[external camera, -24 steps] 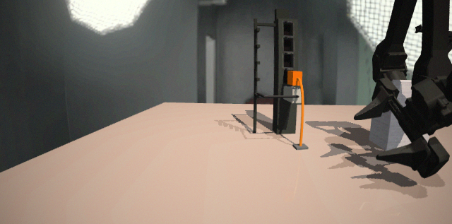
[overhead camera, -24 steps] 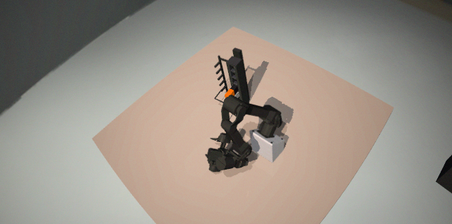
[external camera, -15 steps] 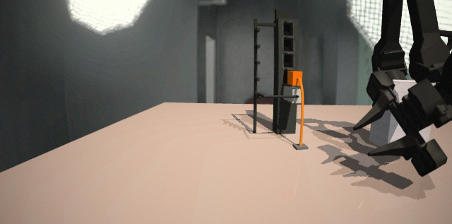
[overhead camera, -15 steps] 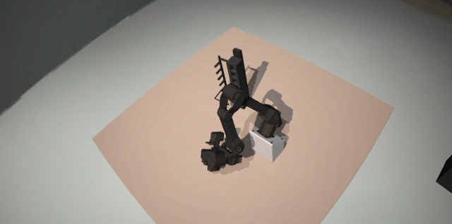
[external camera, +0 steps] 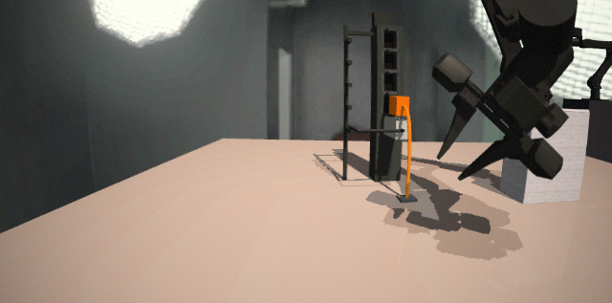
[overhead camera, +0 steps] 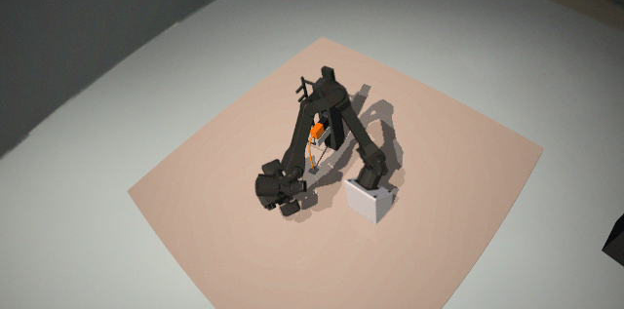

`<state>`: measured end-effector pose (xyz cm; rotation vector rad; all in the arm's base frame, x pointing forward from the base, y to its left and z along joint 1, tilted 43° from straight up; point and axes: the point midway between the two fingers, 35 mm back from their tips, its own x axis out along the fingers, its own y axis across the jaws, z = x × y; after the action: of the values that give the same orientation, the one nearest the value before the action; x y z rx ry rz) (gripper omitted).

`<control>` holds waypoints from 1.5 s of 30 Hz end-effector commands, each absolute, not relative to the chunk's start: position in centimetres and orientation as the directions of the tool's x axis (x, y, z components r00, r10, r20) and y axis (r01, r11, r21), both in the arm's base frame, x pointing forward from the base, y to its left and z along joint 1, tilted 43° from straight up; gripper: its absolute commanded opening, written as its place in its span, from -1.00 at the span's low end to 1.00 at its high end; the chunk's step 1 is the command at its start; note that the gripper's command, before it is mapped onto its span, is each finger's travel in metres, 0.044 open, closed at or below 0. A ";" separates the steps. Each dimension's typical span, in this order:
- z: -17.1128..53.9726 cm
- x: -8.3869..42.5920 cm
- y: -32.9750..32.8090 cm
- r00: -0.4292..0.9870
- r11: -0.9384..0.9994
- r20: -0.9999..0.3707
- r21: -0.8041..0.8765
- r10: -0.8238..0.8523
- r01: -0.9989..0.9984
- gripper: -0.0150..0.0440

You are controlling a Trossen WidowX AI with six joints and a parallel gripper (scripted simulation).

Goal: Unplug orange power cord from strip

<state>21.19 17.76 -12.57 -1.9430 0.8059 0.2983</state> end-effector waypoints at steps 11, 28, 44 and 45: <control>0.4 26.2 13.3 0.335 -0.308 -0.695 -0.169 -0.636 -0.936 0.05; 7.4 25.6 9.2 0.125 -0.263 -0.738 0.072 -0.663 -0.962 0.05; 8.9 26.2 7.7 0.126 -0.263 -0.738 0.072 -0.663 -0.962 0.05; 9.0 26.2 7.6 0.126 -0.263 -0.738 0.072 -0.663 -0.962 0.05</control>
<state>26.02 7.90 8.47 -1.9791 1.5715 0.9505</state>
